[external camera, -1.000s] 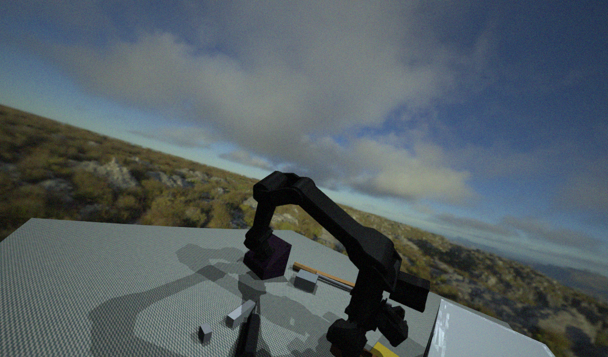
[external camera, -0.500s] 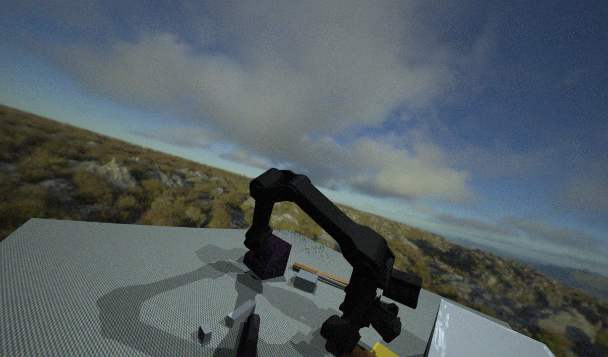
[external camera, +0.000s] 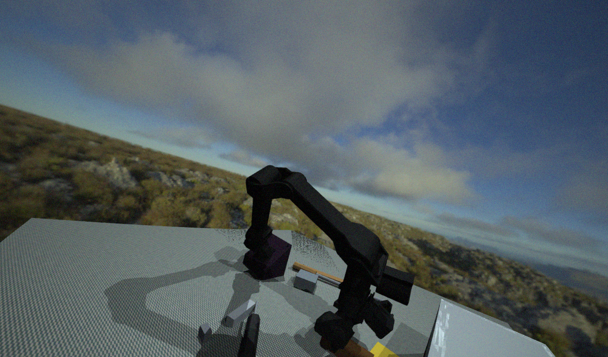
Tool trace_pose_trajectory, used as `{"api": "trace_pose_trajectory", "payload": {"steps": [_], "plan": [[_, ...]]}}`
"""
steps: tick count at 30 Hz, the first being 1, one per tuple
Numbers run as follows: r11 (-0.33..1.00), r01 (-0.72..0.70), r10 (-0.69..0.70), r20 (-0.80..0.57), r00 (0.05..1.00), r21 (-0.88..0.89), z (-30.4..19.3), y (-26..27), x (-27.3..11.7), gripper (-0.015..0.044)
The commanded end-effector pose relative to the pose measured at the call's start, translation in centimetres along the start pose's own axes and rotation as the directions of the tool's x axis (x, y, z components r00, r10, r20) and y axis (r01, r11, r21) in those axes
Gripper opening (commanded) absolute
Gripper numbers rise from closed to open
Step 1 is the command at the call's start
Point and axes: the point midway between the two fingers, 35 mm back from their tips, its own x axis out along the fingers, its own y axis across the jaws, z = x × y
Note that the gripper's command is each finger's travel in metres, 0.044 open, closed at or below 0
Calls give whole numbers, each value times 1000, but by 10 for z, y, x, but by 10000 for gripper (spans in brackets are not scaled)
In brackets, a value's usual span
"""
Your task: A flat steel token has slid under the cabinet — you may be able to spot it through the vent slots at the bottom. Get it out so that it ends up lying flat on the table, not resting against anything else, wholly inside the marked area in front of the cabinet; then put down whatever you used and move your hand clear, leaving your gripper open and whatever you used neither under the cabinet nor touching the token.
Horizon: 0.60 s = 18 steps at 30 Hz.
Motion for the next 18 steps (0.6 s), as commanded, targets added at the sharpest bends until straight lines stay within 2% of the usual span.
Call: {"api": "trace_pose_trajectory", "payload": {"steps": [1,18], "plan": [[1000,0,0,-3,1000,3,-6,0,1,0],[1000,0,0,-4,1000,3,-23,0,1,0]]}}
